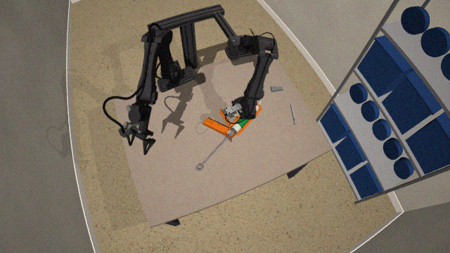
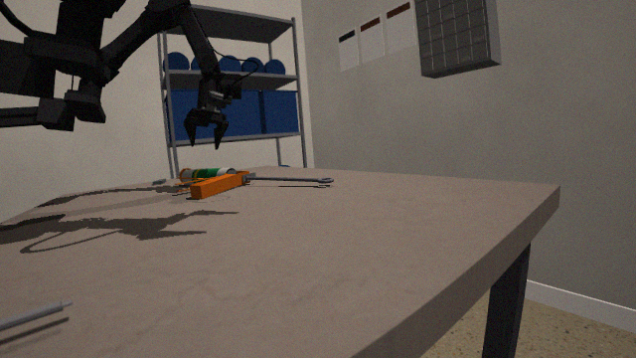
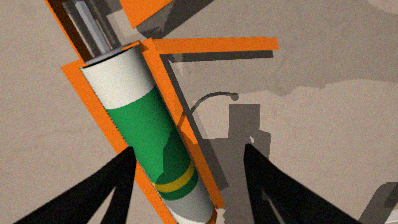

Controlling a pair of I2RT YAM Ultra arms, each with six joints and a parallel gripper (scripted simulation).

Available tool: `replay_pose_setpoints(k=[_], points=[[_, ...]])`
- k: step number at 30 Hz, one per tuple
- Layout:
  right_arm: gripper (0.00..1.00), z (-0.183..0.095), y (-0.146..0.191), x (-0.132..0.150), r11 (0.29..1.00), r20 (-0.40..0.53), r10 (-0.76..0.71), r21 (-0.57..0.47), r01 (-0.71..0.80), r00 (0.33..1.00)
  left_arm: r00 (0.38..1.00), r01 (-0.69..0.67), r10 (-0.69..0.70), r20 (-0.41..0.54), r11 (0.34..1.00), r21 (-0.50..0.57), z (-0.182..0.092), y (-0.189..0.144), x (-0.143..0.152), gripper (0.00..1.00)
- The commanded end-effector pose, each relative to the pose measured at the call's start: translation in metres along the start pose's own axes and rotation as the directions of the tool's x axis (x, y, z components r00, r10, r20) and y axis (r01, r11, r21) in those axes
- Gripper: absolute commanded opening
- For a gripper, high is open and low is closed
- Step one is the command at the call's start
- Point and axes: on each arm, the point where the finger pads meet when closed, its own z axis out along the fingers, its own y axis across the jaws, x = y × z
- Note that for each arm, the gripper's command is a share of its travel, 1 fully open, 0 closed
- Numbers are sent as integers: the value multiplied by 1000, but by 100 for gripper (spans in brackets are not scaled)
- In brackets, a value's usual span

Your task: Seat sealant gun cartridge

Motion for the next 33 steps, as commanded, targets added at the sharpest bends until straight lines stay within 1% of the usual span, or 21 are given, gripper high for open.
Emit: replay_pose_setpoints(k=[1, 5, 9, 11, 12, 14, 17, 20, 23, 26, 28, 29, 31, 33], points=[[100, -20, 34, -30, 994, 74, -49, -91, 56, 996, 1000, 11, -10, 12, 998, -56, -9, 5, -7, 73], [100, -34, 61, -38, 982, 105, -89, -157, 105, 990, 998, 64, -65, 0, 994, -84, -9, 13, 5, 73], [100, -48, 86, -45, 964, 139, -122, -218, 151, 983, 997, 70, -71, -11, 992, -106, -8, 11, 3, 73], [100, -48, 86, -45, 964, 139, -122, -218, 151, 983, 997, 70, -71, -11, 992, -106, -8, 11, 3, 73], [100, -50, 91, -45, 961, 143, -131, -224, 161, 981, 996, 86, -87, -5, 990, -115, -9, 16, 4, 73], [100, -59, 102, -48, 951, 161, -139, -255, 177, 977, 994, 104, -107, -20, 988, -114, -7, 13, 14, 73], [100, -73, 122, -54, 928, 195, -158, -305, 213, 968, 993, 112, -116, -28, 985, -132, -6, 14, 13, 73], [100, -88, 139, -58, 904, 226, -176, -347, 248, 958, 988, 147, -153, -32, 977, -153, -7, 19, 20, 73], [100, -103, 155, -61, 879, 256, -190, -385, 281, 948, 986, 153, -161, -37, 973, -173, -6, 18, 19, 73], [100, -119, 170, -65, 851, 288, -201, -422, 313, 936, 979, 188, -199, -42, 963, -191, -6, 22, 28, 73], [100, -119, 170, -65, 851, 288, -201, -422, 313, 936, 979, 188, -199, -42, 963, -191, -6, 22, 28, 73], [100, -120, 174, -65, 848, 293, -207, -422, 321, 933, 980, 184, -195, -36, 962, -200, -7, 24, 23, 73], [100, -132, 183, -67, 827, 313, -206, -450, 336, 927, 981, 177, -190, -49, 964, -198, -5, 16, 24, 73], [100, -146, 194, -70, 801, 342, -206, -479, 359, 917, 977, 192, -207, -52, 958, -212, -4, 19, 26, 73]])
